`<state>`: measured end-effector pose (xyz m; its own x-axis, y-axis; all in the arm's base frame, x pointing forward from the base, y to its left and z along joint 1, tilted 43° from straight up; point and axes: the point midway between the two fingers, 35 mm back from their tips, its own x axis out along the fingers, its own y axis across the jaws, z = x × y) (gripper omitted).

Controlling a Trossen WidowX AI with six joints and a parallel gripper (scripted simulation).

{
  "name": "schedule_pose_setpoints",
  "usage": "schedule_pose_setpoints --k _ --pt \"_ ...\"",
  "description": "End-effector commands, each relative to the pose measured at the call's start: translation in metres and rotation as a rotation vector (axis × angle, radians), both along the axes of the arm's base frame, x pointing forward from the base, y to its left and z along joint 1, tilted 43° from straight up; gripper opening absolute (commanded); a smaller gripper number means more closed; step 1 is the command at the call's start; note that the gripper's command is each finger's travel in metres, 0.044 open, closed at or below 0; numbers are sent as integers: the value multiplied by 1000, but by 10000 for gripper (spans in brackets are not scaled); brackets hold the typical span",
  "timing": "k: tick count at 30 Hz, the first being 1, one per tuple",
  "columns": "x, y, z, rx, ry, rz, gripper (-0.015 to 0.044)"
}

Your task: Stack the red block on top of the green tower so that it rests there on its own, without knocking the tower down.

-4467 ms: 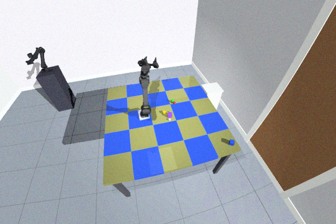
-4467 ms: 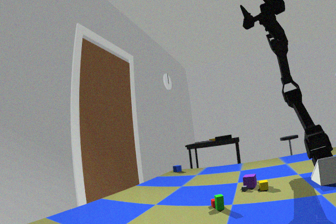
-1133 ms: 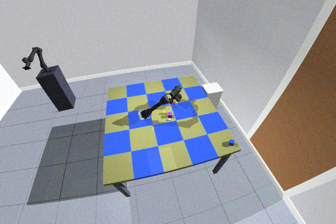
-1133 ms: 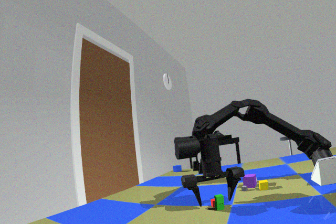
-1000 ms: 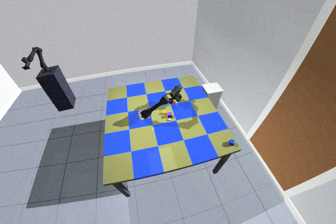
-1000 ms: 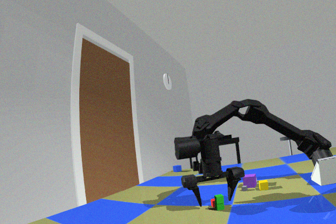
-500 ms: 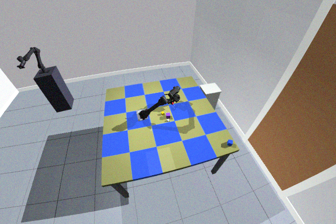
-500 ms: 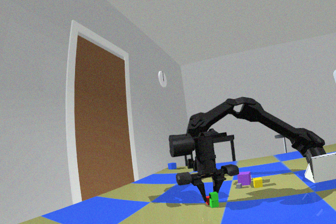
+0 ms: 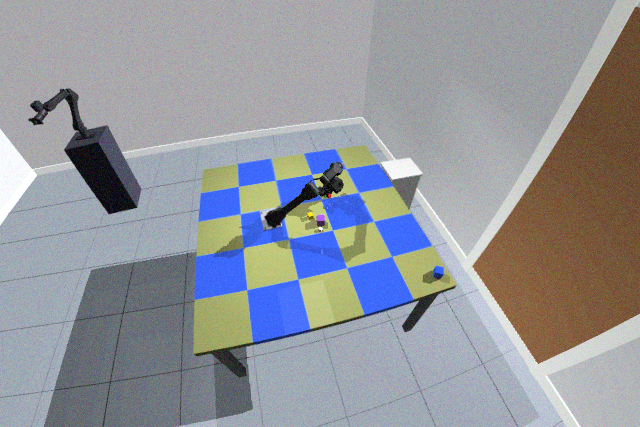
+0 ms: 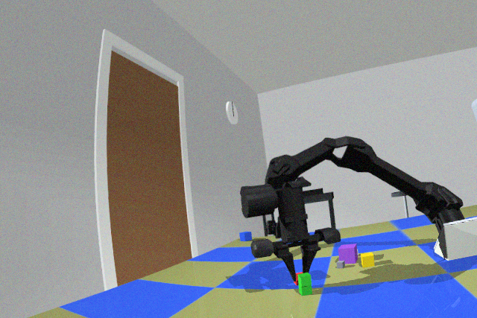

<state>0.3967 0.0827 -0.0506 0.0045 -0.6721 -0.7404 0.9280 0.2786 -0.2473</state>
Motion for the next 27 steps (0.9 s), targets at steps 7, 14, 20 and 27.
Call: schedule_pose_setpoints --k 7,14,20,27 --pt "1 32 33 10 -8 1 0" --pt "1 50 52 11 -8 1 0" --pt "-1 68 73 21 -18 12 0" --pt "-1 70 75 16 -14 27 0"
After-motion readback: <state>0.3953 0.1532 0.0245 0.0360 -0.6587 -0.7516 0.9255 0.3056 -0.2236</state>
